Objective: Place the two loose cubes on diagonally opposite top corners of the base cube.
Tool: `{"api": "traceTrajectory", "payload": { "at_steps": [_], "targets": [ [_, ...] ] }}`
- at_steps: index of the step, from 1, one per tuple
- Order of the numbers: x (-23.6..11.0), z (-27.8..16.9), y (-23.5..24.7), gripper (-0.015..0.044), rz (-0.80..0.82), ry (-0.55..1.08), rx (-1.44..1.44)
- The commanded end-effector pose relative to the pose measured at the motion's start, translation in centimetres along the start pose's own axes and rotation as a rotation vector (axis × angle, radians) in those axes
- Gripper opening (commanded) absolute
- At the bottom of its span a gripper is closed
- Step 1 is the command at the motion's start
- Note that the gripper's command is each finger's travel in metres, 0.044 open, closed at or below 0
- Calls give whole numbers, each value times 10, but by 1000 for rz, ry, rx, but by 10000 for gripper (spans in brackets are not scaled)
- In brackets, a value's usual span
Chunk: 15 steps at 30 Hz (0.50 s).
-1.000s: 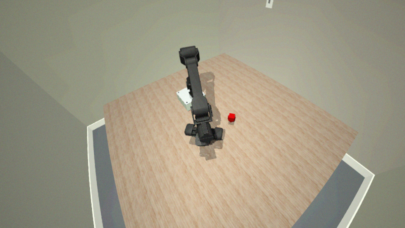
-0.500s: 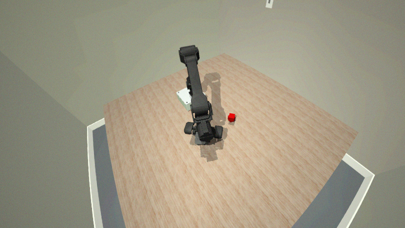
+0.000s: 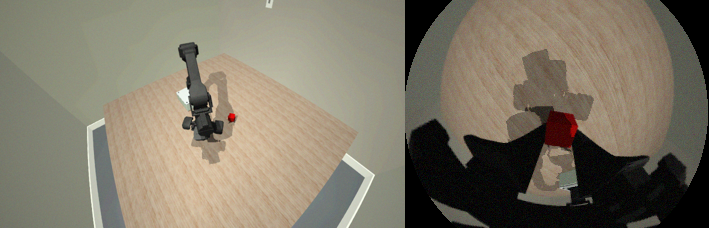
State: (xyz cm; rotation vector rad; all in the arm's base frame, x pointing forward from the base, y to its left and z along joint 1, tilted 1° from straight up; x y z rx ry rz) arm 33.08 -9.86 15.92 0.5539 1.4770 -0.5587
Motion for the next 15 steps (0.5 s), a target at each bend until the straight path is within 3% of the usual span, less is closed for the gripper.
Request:
{"api": "traceTrajectory", "payload": {
  "at_steps": [1, 15],
  "targets": [
    [-16, 0, 0, 105, 5, -14, -4],
    [-47, -5, -1, 105, 5, -13, -5]
  ]
}}
Point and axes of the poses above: the point midway between the two fingers, 35 mm back from their tips, its own x axis out along the fingers, its own y axis across the jaws, z = x × y, the point moved 10 cm from there along -x, back along the fingers, and after that the axes turned 1 degree about x, right-handed, at the moved point
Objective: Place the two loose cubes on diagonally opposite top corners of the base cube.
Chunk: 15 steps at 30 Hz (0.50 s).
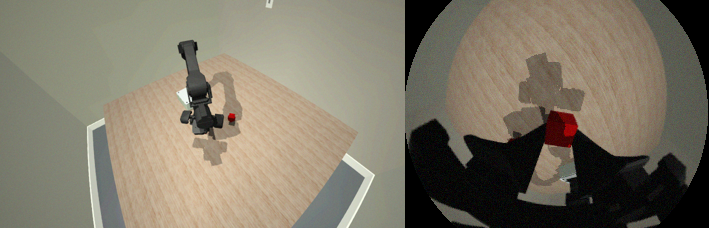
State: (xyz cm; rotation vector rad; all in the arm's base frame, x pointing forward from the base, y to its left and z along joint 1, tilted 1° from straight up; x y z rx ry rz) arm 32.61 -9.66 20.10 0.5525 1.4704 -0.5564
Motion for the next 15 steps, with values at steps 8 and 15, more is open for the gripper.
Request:
{"api": "traceTrajectory", "payload": {
  "at_steps": [8, 15],
  "targets": [
    [-4, -14, 18, 105, 6, -9, -13],
    [-3, -29, 35, 105, 11, -10, -24]
  ]
}}
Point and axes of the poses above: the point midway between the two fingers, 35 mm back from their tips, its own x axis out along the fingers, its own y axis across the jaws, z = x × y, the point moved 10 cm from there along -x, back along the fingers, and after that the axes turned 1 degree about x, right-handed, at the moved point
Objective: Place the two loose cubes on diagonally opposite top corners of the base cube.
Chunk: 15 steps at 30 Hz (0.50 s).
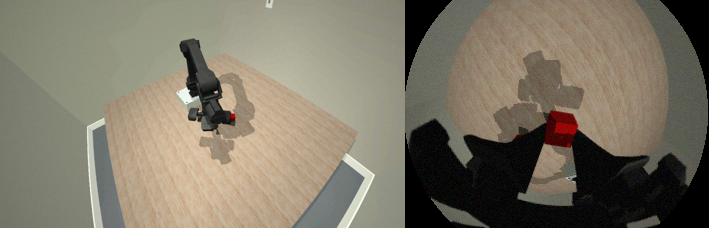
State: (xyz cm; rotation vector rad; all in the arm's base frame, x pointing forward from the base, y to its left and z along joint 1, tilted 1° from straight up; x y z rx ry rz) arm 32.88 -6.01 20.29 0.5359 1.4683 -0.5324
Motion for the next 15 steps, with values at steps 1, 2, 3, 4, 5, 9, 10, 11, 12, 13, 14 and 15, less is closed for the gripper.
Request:
{"api": "traceTrajectory", "payload": {
  "at_steps": [1, 2, 3, 4, 5, 9, 10, 11, 12, 13, 14, 15],
  "targets": [
    [-1, -9, 8, 105, 5, -5, 0],
    [-1, -11, 10, 105, 5, -6, -1],
    [-1, -13, 13, 105, 6, -6, -3],
    [-1, -15, 15, 105, 7, -6, -5],
    [-1, -18, 17, 105, 8, -6, -6],
    [0, -25, 25, 105, 10, -6, -7],
    [0, -27, 27, 105, 10, -6, -6],
    [0, -29, 29, 105, 10, -6, -5],
    [0, -31, 31, 105, 11, -5, -4],
    [0, -33, 33, 105, 11, -5, -3],
    [1, -35, 34, 105, 11, -5, -2],
    [1, -37, 36, 105, 12, -5, 0]
  ]
}}
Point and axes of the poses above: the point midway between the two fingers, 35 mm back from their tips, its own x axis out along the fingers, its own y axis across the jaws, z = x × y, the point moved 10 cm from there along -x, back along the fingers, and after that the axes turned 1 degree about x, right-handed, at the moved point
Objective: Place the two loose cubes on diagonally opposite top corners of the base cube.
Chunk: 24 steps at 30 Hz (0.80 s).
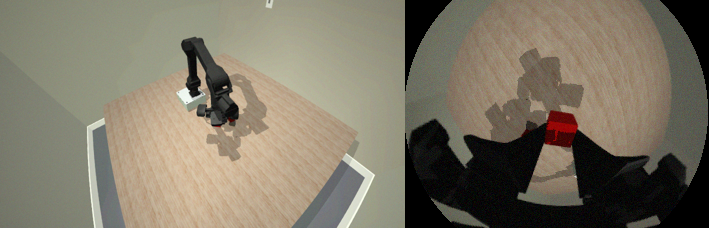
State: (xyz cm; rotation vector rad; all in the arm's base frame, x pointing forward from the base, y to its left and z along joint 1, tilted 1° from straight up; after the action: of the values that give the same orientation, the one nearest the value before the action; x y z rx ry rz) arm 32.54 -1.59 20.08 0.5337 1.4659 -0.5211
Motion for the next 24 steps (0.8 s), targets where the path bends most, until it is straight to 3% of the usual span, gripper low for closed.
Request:
{"api": "traceTrajectory", "payload": {
  "at_steps": [1, 24],
  "targets": [
    [-1, -9, 6, 105, 5, -3, 9],
    [3, -53, 39, 105, 5, 5, 76]
  ]
}}
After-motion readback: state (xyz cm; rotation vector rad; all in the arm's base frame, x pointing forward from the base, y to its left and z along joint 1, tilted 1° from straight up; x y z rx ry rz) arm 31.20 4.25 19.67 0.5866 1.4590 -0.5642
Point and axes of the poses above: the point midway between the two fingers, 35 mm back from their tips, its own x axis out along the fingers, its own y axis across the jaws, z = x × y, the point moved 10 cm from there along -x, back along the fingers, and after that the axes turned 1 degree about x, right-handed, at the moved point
